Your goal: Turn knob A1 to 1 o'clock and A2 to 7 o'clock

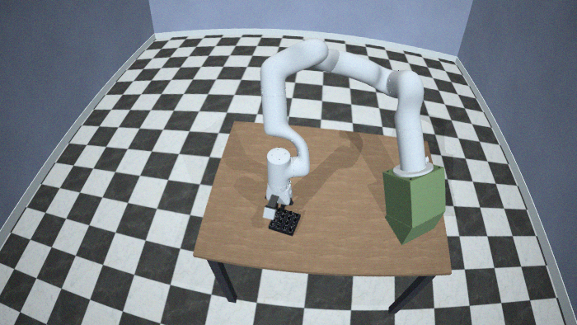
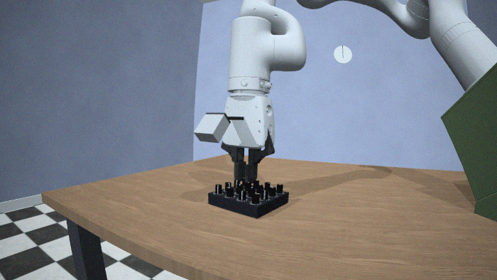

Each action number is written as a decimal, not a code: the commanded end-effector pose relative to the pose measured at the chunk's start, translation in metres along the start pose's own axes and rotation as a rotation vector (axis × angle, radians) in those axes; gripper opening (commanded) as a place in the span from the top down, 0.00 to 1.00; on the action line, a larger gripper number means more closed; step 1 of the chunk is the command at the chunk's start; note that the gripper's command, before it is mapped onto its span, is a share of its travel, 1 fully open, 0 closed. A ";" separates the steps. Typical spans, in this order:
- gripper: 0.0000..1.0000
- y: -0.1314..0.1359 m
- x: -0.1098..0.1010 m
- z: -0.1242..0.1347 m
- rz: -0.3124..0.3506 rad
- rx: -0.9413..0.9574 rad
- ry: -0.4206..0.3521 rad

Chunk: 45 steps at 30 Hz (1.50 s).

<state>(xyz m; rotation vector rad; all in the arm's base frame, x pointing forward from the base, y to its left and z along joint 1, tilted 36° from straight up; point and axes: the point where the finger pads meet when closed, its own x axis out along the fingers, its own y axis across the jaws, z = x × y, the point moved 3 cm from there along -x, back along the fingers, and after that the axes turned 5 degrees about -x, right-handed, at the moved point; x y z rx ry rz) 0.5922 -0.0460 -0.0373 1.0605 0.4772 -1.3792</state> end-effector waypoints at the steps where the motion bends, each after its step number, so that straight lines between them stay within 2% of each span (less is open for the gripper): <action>1: 0.81 0.001 -0.001 0.000 0.001 0.000 0.001; 12: 0.81 0.001 -0.001 0.000 0.001 0.000 0.001; 13: 0.92 0.001 -0.001 0.000 0.001 0.000 0.001; 45: 0.92 0.001 -0.001 0.000 0.001 0.000 0.001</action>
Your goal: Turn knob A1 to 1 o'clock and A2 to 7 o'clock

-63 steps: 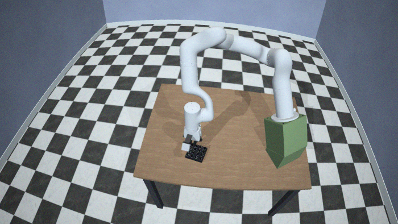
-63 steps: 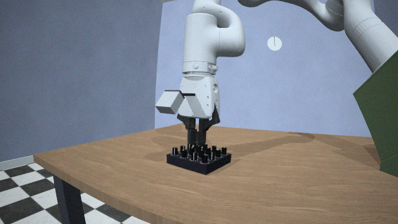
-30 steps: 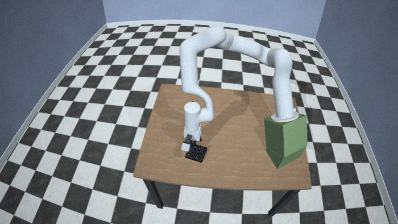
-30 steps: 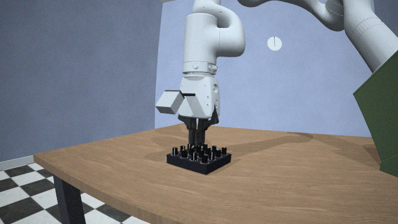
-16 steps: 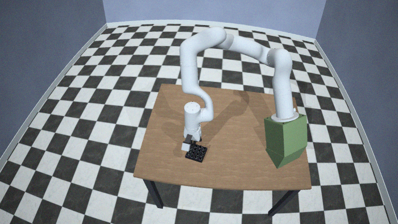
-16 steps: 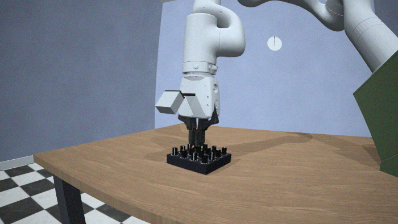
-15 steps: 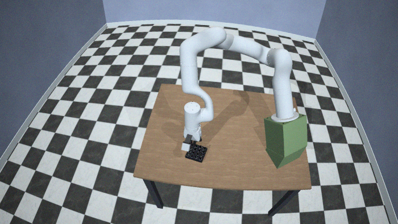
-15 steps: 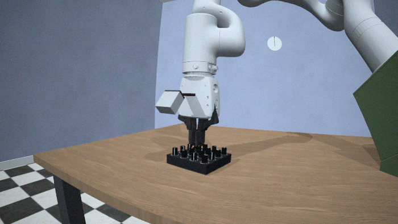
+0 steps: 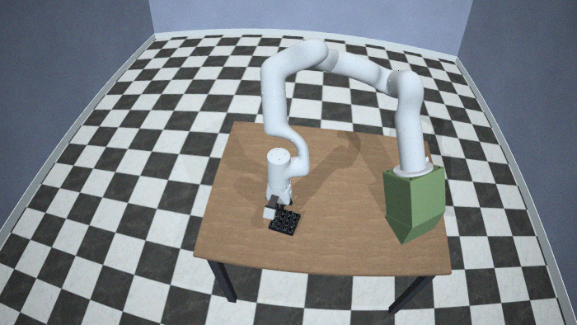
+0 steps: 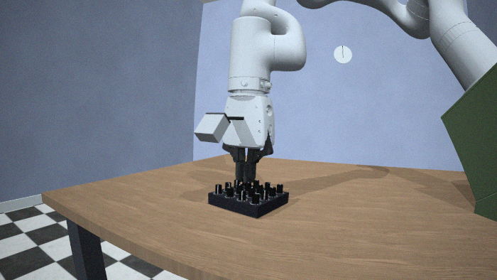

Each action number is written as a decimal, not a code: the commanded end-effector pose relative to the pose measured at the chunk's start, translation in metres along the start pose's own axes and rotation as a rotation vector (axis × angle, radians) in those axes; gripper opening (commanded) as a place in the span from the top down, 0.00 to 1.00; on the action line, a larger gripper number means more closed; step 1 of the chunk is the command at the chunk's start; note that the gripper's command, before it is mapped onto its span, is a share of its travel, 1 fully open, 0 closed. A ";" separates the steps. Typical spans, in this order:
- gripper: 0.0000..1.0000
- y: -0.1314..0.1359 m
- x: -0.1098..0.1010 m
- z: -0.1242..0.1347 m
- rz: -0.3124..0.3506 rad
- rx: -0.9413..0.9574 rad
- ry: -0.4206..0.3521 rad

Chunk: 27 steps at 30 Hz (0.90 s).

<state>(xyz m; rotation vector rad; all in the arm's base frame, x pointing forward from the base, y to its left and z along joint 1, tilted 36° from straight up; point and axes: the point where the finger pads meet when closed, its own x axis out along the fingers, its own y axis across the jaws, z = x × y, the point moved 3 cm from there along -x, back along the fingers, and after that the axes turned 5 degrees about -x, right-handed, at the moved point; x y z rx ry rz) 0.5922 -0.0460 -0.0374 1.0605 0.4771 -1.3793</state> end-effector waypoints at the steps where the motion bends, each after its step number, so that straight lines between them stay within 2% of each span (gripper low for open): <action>1: 0.92 0.001 -0.001 0.000 0.001 0.001 0.001; 27: 0.92 0.001 -0.001 0.000 0.001 0.120 0.001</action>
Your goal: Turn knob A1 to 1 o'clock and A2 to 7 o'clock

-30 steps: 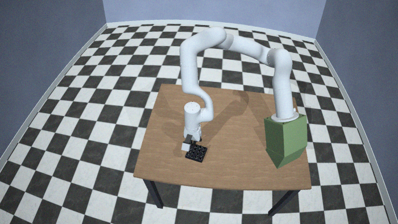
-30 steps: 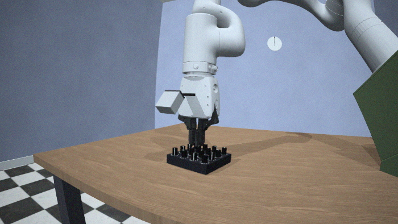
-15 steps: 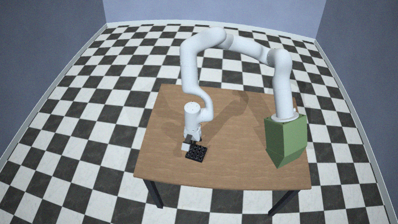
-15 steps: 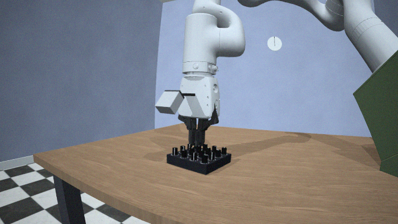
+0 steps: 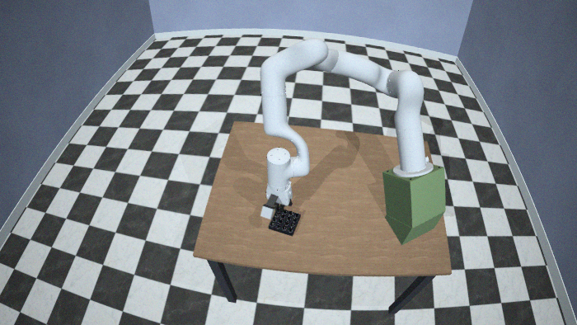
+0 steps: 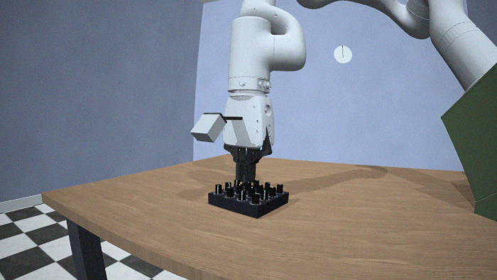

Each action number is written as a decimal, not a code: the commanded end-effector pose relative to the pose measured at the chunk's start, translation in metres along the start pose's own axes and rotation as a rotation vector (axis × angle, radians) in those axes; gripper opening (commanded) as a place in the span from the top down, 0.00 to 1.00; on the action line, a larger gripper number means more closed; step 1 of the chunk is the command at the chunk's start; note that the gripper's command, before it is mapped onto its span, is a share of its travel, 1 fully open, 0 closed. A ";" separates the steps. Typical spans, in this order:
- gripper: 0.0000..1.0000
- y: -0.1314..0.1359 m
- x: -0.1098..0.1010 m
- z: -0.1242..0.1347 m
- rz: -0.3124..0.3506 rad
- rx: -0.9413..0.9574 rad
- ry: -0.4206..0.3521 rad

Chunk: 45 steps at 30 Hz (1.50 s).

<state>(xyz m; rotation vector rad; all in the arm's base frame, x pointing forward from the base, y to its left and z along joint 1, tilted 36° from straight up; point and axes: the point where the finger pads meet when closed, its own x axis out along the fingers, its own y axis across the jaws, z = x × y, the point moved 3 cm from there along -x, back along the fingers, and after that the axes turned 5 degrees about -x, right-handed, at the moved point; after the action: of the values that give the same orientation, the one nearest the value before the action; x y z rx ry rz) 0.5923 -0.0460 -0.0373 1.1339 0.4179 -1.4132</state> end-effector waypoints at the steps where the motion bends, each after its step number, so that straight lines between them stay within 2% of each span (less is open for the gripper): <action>1: 0.92 0.001 -0.001 0.000 0.002 0.042 0.001; 15: 0.92 0.001 -0.001 0.000 0.002 0.250 0.001; 45: 0.92 0.001 -0.001 0.000 0.002 0.965 0.002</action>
<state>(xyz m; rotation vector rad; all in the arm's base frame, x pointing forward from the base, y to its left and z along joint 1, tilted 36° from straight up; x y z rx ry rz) 0.5927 -0.0460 -0.0372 1.7952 -0.2312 -1.6498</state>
